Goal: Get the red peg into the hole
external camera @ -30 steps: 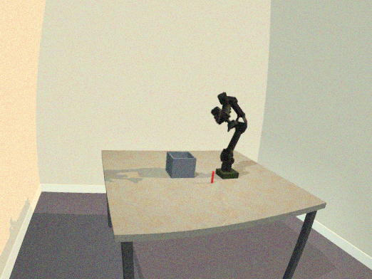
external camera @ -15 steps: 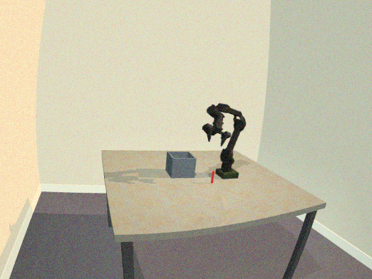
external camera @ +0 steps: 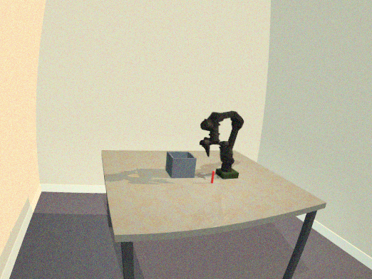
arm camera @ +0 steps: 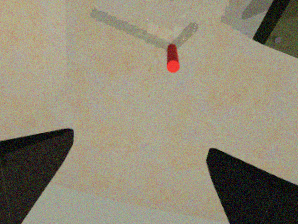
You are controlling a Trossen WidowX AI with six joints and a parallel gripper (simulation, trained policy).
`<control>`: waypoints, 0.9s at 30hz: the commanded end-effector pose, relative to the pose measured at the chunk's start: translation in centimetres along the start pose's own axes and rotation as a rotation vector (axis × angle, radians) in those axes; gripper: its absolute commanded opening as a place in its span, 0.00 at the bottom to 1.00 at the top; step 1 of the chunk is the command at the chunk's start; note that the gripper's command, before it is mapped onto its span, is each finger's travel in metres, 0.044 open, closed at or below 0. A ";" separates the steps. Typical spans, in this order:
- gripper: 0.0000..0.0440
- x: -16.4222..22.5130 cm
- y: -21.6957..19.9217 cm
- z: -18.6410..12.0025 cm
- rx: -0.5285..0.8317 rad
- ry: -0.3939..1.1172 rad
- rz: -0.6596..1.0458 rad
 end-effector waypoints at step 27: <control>1.00 -5.0 -1.9 9.6 0.218 -0.205 -0.022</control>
Point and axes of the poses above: the point midway between the two fingers, 35 mm back from their tips, its own z axis out along the fingers, its own y axis across the jaws, x = y × z, the point moved 3 cm from there along -z, back along the fingers, and after that the axes turned 15 degrees about z, right-handed, at the moved point
